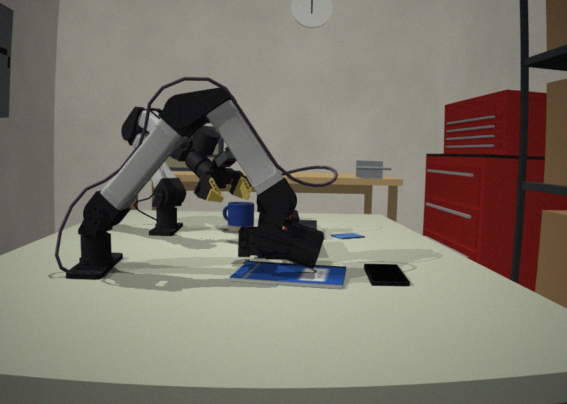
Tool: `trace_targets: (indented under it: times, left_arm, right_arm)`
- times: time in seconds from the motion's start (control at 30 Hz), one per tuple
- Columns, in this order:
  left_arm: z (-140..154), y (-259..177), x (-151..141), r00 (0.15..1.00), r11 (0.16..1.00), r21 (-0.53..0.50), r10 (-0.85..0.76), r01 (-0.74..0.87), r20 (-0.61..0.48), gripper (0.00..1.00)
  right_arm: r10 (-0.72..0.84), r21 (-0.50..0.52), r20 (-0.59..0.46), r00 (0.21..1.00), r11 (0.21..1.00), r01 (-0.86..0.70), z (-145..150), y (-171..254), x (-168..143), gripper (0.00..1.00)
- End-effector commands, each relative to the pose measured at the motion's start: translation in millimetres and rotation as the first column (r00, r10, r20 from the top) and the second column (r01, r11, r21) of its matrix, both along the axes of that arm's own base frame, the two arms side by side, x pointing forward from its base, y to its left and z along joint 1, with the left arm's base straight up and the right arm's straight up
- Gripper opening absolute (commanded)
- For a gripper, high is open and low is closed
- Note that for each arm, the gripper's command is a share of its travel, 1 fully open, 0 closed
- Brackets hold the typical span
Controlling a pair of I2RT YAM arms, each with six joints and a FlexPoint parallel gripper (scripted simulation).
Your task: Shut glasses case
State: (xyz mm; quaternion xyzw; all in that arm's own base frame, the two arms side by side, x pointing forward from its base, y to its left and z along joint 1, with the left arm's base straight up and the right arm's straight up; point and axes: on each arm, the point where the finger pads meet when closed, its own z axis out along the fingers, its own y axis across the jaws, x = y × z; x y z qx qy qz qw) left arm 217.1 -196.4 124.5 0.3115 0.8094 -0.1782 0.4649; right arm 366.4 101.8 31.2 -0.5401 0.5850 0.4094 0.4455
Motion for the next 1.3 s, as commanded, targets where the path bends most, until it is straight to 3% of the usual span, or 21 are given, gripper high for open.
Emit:
trace_targets:
  times: [0.0,0.73,0.8,1.27]
  left_arm:
    - [5,-2,2,1.0,1.0,-0.011,-0.001,0.001,0.01,1.0]
    - [5,-2,2,1.0,1.0,-0.011,-0.001,0.001,0.01,1.0]
    - [5,-2,2,1.0,1.0,-0.011,-0.001,0.001,0.01,1.0]
    - [5,-2,2,1.0,1.0,-0.011,-0.001,0.001,0.01,1.0]
  right_arm:
    - [-0.018,0.01,0.006,1.0,1.0,0.018,-3,6,3,0.84]
    - [-0.017,0.01,0.006,1.0,1.0,0.017,-10,32,6,0.84]
    - [-0.017,0.01,0.006,1.0,1.0,0.017,-10,32,6,0.7]
    - [-0.017,0.01,0.006,1.0,1.0,0.017,-10,30,6,0.53]
